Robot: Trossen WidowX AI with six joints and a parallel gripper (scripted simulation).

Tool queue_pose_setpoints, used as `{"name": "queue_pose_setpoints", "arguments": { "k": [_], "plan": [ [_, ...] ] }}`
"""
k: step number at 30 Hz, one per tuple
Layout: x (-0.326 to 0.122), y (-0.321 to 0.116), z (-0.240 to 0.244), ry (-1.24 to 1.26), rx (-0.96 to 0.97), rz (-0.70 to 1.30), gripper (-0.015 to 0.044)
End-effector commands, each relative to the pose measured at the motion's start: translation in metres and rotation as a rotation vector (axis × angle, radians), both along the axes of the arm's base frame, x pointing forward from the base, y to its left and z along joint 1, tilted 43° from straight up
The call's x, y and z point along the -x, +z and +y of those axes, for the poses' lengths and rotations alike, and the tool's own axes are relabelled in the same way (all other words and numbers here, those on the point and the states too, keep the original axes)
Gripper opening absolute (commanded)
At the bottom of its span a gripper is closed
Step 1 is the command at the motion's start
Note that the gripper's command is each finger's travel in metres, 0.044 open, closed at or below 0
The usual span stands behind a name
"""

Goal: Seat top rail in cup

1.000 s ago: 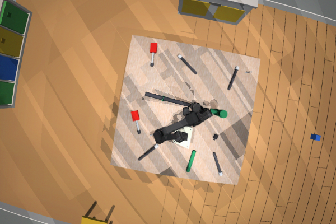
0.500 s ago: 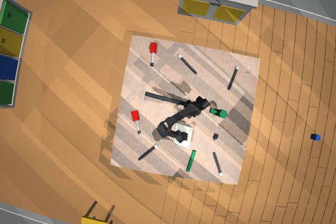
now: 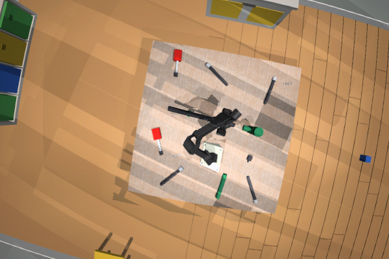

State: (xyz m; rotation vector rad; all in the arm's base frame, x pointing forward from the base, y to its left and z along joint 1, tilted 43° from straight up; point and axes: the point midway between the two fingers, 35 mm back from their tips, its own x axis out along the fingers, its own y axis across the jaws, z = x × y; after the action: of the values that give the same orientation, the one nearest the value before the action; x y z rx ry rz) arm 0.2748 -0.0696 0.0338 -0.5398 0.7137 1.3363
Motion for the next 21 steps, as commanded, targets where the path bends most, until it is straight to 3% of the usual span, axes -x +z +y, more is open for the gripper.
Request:
{"name": "queue_pose_setpoints", "arguments": {
  "k": [1, 21],
  "plan": [
    [-0.001, -0.015, 0.014, 0.011, -0.001, 0.000, 0.0440],
    [-0.004, -0.041, 0.038, 0.011, -0.002, -0.001, 0.0440]
  ]
}}
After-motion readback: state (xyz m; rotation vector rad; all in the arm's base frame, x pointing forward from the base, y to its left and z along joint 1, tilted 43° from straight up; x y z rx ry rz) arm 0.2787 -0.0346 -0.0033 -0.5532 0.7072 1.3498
